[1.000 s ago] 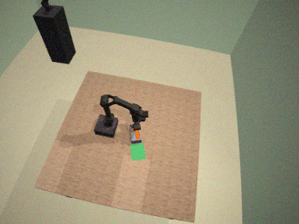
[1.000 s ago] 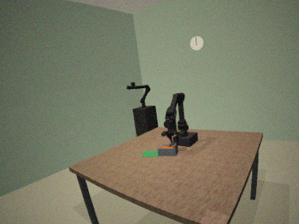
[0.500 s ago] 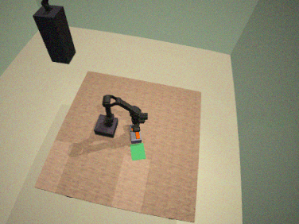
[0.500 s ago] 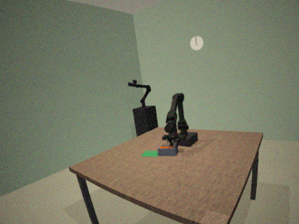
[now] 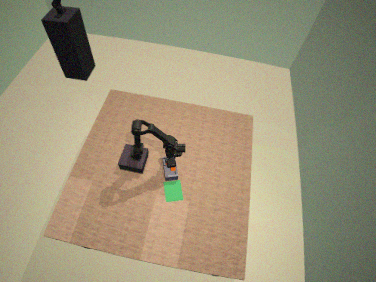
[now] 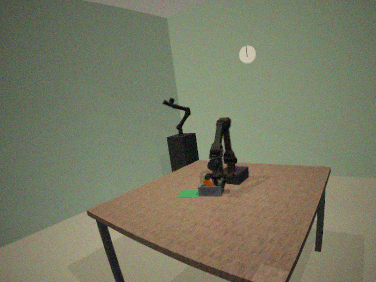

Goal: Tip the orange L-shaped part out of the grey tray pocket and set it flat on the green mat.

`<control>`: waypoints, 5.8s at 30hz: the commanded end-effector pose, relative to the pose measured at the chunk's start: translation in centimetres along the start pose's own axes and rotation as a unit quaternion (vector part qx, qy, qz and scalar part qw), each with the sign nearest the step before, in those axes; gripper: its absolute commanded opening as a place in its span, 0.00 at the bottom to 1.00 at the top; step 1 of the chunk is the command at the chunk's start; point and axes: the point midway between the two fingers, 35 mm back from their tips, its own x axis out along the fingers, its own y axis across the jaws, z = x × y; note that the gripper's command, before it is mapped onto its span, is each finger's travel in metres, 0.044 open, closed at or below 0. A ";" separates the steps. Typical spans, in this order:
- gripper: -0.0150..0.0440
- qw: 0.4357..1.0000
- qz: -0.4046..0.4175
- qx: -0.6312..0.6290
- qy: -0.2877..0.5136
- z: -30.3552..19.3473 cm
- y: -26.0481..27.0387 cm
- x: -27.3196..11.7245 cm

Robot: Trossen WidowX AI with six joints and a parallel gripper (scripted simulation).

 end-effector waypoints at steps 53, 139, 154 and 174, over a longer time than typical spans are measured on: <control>0.56 1.000 -0.003 0.001 -0.008 0.2 0.0 -10.8; 0.42 0.710 -0.006 0.704 -0.005 1.1 -7.9 -3.3; 0.25 0.709 -0.006 0.705 -0.004 1.1 -7.8 -3.8; 0.25 0.708 -0.005 0.706 -0.003 1.1 -7.7 -7.0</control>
